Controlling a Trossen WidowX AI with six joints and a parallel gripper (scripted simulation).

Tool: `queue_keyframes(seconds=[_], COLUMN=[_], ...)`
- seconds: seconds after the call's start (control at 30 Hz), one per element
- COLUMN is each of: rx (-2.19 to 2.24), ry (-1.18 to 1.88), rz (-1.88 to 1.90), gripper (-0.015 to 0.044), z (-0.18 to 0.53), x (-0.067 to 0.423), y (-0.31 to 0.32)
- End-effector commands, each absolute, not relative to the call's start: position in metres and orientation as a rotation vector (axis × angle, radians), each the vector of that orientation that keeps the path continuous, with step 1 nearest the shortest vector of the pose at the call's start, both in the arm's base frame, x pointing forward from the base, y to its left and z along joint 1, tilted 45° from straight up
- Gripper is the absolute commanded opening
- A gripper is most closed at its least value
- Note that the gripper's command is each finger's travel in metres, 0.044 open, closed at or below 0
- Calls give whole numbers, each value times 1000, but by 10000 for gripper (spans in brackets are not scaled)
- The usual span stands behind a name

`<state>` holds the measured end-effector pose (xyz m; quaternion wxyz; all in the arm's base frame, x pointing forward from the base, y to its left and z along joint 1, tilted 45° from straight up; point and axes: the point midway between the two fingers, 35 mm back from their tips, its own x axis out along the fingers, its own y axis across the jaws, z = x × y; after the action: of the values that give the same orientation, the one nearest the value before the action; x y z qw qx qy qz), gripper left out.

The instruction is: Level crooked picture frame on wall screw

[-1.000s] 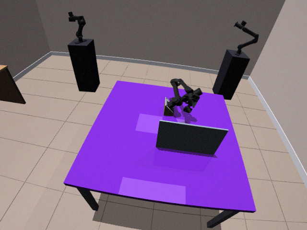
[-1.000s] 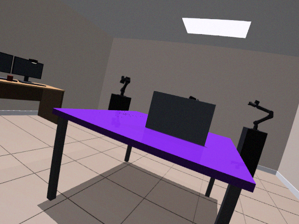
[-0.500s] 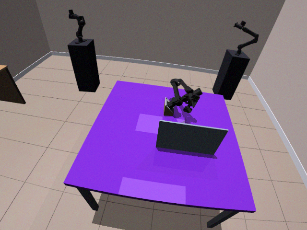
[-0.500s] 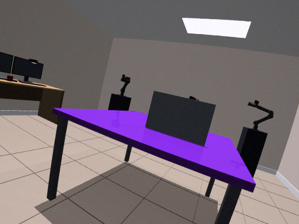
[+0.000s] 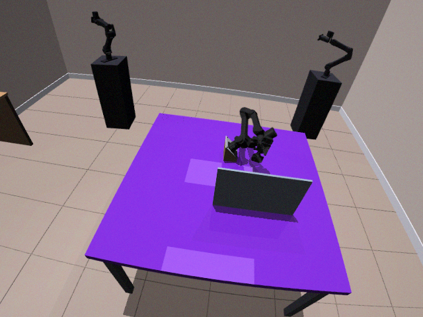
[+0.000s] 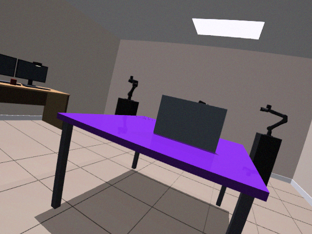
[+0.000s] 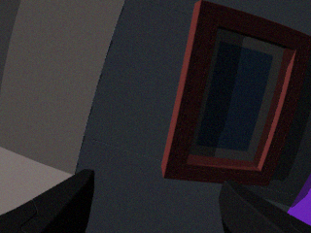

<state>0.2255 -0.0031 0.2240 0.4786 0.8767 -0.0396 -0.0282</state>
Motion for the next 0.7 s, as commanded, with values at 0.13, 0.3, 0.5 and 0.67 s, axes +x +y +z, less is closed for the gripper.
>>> queue_keyframes(seconds=[0.13, 0.3, 0.5, 0.67], rx=[2201, 2203, 2203, 2203], ry=[-76, -76, -76, -76], rz=[-79, -78, -78, -78], gripper=[260, 260, 260, 260], z=[190, 190, 190, 190], x=[262, 263, 262, 262], y=[2, 2, 2, 2])
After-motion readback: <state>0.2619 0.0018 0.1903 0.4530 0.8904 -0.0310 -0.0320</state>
